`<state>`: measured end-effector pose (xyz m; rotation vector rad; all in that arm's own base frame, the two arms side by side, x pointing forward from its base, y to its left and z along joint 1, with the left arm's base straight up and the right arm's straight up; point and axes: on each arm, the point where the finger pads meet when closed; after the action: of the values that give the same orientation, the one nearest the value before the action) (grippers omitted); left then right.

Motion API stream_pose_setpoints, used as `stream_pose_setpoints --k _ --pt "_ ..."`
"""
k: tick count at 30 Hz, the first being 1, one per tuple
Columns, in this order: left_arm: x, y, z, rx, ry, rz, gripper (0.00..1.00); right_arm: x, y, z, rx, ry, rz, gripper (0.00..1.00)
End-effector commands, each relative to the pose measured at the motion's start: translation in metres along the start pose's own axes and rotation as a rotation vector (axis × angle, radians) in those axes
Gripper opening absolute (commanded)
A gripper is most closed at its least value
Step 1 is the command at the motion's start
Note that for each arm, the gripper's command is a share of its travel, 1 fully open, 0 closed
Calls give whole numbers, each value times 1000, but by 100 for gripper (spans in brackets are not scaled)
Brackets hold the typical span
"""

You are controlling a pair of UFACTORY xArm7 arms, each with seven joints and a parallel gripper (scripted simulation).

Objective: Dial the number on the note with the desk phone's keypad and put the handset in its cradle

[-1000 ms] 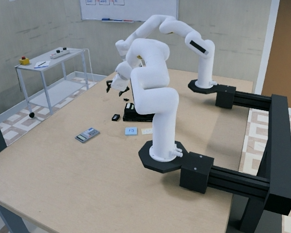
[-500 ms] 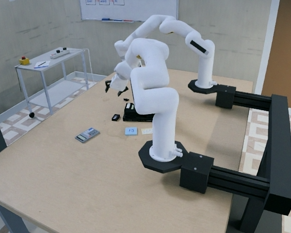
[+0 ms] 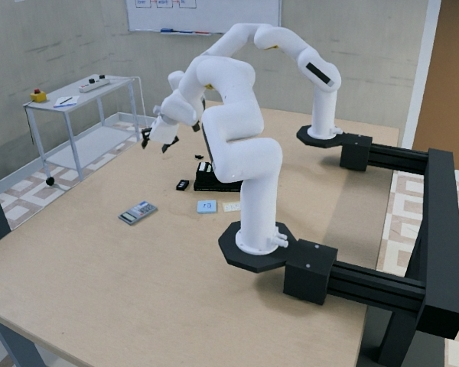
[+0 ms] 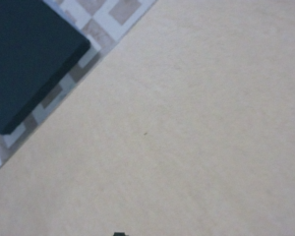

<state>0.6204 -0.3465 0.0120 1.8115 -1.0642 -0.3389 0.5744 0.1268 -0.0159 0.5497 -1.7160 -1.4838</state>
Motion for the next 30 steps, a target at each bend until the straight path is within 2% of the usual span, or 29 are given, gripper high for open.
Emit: stream_pose_setpoints --k 1,7,9,11,15,23,26,27,30 --pt "-31 -7 -63 8 98 -60 100 -24 12 30 8 118 -29 0" --pt "-89 -15 -145 17 237 -145 100 -24 12 30 8 118 -29 0" --pt "-89 -15 -145 17 237 -145 100 -24 12 30 8 118 -29 0" --pt "-120 -16 -180 20 304 -184 100 -24 12 30 8 118 -29 0" --pt "-149 -16 -210 22 364 -219 100 -24 12 30 8 118 -29 0" --pt "-200 -12 -254 24 463 -274 100 -24 12 30 8 118 -29 0" --pt "-205 -12 -258 24 472 -280 100 -24 12 30 8 118 -29 0" --pt "-218 -10 -268 24 496 -292 100 -24 12 30 8 118 -29 0" --pt "-227 -9 -274 24 513 -301 100 -24 12 30 8 118 -29 0"
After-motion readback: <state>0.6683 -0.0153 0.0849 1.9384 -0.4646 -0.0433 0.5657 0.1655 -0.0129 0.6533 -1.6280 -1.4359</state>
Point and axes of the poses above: on each arm, the point where the finger pads meet when closed, its own y axis back along the fingers, its own z axis across the jaws, x = y × z, and after that the axes turned 10 degrees about -y, right-handed
